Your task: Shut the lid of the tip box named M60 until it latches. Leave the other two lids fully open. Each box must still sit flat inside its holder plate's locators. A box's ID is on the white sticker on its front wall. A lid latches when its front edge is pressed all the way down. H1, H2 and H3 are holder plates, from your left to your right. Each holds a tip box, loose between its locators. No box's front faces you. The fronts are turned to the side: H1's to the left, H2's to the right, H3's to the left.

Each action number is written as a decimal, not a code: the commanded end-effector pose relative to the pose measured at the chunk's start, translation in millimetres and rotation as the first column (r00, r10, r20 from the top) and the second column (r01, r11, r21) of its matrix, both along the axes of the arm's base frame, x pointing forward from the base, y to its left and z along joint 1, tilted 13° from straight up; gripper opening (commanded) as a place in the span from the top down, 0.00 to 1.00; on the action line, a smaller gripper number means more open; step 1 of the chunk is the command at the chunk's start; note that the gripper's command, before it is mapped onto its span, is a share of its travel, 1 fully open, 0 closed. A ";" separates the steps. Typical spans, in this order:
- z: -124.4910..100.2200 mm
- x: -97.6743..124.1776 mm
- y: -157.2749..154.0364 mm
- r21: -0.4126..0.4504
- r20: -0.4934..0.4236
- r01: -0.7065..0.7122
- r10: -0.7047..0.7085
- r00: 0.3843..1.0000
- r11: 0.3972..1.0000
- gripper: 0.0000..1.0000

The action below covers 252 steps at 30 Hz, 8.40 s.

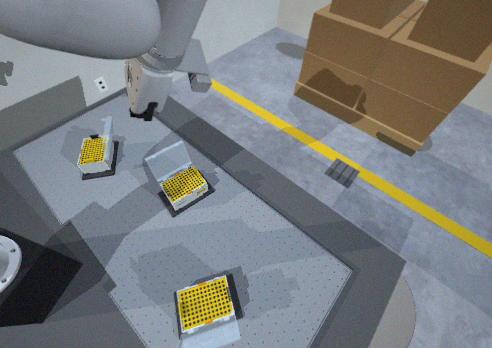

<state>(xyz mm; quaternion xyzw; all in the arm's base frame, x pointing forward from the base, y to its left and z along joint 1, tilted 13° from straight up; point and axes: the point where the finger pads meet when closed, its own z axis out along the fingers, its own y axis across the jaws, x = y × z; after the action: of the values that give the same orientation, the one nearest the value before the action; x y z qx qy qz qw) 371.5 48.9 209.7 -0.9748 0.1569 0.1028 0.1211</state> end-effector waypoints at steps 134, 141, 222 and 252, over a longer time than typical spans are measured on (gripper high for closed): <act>-113.2 67.8 273.5 0.183 0.446 0.949 -0.882 0.151 0.255 1.00; -123.1 56.7 294.0 0.222 0.394 0.954 -0.914 0.100 0.201 1.00; -237.8 -135.2 447.9 0.116 -0.175 0.940 -0.938 -0.300 -0.322 1.00; -319.8 -144.0 439.1 0.084 -0.196 0.933 -0.924 -0.328 -0.349 1.00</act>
<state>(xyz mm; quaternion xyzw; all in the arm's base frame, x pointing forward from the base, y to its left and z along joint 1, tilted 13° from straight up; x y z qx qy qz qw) 224.4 487.4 -95.7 -0.4137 0.8763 -0.0061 0.2468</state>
